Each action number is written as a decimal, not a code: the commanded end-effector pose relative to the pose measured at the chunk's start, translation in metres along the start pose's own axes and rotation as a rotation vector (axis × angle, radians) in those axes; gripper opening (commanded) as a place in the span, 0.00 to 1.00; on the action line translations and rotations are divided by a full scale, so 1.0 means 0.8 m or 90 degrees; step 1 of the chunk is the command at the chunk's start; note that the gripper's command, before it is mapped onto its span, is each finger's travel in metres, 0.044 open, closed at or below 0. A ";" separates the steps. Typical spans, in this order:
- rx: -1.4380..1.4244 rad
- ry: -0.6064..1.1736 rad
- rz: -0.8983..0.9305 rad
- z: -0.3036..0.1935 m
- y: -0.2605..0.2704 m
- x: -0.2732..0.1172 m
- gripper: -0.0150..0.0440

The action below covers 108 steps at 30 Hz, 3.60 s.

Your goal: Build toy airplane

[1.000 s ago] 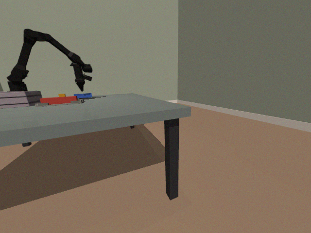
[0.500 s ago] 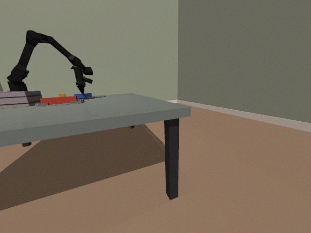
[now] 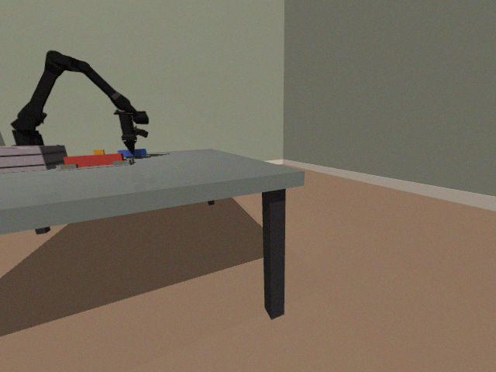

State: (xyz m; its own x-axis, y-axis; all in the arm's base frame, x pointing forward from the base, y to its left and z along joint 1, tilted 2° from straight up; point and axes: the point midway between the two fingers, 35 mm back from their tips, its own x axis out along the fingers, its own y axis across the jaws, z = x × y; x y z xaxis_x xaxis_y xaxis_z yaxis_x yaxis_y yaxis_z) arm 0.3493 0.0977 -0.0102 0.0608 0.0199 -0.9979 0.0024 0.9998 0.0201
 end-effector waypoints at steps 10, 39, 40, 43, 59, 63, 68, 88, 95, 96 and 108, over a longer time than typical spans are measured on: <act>0.003 0.000 -0.002 0.000 -0.001 0.003 0.55; 0.007 -0.007 0.002 0.006 0.002 -0.078 0.25; 0.007 -0.007 0.002 0.006 0.002 -0.082 0.25; 0.006 -0.006 0.001 0.006 0.002 -0.094 0.25; 0.003 0.000 -0.002 0.001 0.000 -0.156 0.25; -0.011 0.000 -0.003 0.000 -0.006 -0.156 0.25; -0.058 0.001 -0.004 -0.001 -0.027 -0.153 0.25; -0.248 0.004 -0.007 -0.016 -0.107 -0.143 0.25; -0.317 0.005 -0.008 -0.025 -0.134 -0.140 0.25; -0.327 0.005 -0.008 -0.027 -0.138 -0.139 0.25; -0.447 0.007 -0.008 -0.048 -0.182 -0.132 0.25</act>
State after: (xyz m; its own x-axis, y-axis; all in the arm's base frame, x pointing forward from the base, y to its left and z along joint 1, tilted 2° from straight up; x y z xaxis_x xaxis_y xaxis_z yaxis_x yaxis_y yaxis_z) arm 0.3081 -0.0430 0.0903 0.0469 0.0007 -0.9989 -0.6072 0.7940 -0.0279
